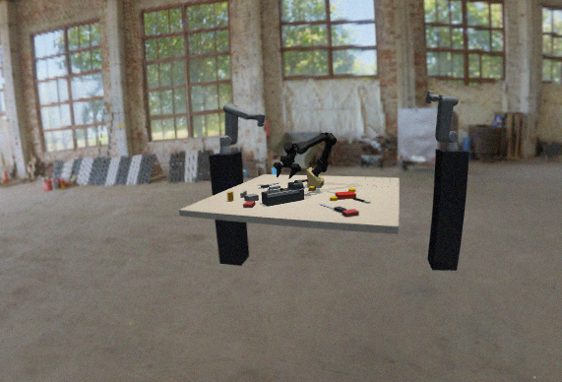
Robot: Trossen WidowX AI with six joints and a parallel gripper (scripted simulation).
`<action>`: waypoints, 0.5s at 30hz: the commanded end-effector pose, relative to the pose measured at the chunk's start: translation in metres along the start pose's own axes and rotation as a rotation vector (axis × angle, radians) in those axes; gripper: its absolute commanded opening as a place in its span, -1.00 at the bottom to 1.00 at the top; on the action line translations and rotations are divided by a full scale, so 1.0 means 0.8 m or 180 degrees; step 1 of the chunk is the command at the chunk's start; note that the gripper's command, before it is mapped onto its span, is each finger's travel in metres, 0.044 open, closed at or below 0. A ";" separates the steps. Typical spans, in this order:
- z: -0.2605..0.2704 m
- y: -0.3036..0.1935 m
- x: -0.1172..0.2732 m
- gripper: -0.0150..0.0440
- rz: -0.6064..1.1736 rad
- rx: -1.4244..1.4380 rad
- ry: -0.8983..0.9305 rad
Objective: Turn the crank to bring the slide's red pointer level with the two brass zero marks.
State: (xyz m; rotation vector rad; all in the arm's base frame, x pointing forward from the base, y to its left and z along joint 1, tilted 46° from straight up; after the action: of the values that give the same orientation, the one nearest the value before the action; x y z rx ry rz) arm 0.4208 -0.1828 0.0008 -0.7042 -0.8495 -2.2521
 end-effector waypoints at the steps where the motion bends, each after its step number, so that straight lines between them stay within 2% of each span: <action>1: -0.001 -0.002 -0.001 1.00 0.0005 -0.0022 -0.0018; 5: -0.002 0.002 0.003 1.00 0.0005 -0.0020 -0.0017; 12: -0.005 0.037 0.047 1.00 0.0002 0.0002 -0.0008; 15: -0.004 0.039 0.050 1.00 0.0002 -0.0005 -0.0013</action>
State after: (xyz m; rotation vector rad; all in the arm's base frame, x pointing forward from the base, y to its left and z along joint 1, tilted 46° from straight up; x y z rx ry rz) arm 0.4150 -0.2170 0.0312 -0.7205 -0.8502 -2.2592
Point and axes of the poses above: the point midway between the two fingers, 35 mm back from their tips, its own x axis back along the fingers, its own z axis across the jaws, y = z × x, the point moved 1 cm from there along x, back along the fingers, and after that the axes turned 3 degrees about x, right-handed, at the moved point
